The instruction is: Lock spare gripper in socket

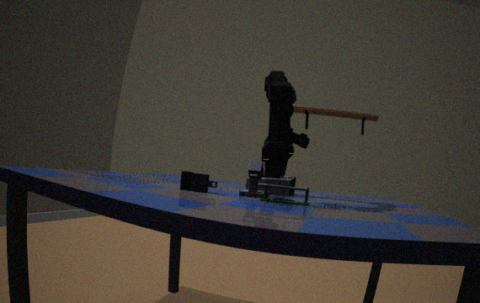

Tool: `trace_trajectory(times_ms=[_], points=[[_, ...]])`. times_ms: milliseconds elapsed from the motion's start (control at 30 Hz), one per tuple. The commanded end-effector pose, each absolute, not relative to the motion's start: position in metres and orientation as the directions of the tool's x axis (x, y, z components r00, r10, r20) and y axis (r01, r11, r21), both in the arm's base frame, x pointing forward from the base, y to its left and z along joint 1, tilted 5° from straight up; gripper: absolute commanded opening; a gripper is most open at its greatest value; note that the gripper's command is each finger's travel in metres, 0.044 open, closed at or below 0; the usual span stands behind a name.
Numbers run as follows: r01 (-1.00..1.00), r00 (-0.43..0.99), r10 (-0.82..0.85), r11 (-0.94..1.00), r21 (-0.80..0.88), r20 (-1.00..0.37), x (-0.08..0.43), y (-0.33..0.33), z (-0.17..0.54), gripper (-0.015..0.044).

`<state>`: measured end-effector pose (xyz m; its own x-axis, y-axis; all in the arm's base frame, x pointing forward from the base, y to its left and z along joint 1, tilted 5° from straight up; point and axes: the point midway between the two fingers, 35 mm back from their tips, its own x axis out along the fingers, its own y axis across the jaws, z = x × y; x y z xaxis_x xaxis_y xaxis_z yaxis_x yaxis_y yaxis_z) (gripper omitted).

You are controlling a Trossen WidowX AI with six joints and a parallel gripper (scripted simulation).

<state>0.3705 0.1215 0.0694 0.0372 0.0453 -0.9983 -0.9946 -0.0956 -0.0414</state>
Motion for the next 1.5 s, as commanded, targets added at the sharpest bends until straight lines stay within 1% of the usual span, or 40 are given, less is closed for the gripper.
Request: trace_trajectory(times_ms=[0,500,600,933,1033,1067,1100,1167,1267,1367,1467], points=[[-0.995,0.038,0.046,-0.095,-0.042,-0.998,0.370,0.122,0.080,0.0440],[-0.994,0.022,0.041,-0.102,-0.026,-0.999,0.364,0.123,0.111,0.0440],[-0.994,0.021,0.040,-0.103,-0.025,-0.999,0.365,0.123,0.105,0.0440],[-0.994,0.021,0.041,-0.103,-0.025,-0.999,0.360,0.126,0.160,0.0440],[-0.994,0.021,0.041,-0.103,-0.025,-0.999,0.359,0.126,0.164,0.0440],[-0.996,0.025,0.041,-0.088,-0.028,-0.999,0.362,0.124,0.155,0.0440],[-0.999,0.027,0.040,-0.027,-0.028,-0.999,0.364,0.119,0.155,0.0440],[-0.980,0.036,0.035,0.198,-0.028,-0.999,0.372,0.102,0.155,0.0440],[-0.840,0.049,0.025,0.542,-0.027,-0.998,0.384,0.072,0.155,0.0440],[-0.584,0.060,0.014,0.812,-0.024,-0.998,0.393,0.040,0.156,0.0440],[-0.247,0.071,0.001,0.969,-0.017,-0.998,0.399,0.008,0.156,0.0440]])
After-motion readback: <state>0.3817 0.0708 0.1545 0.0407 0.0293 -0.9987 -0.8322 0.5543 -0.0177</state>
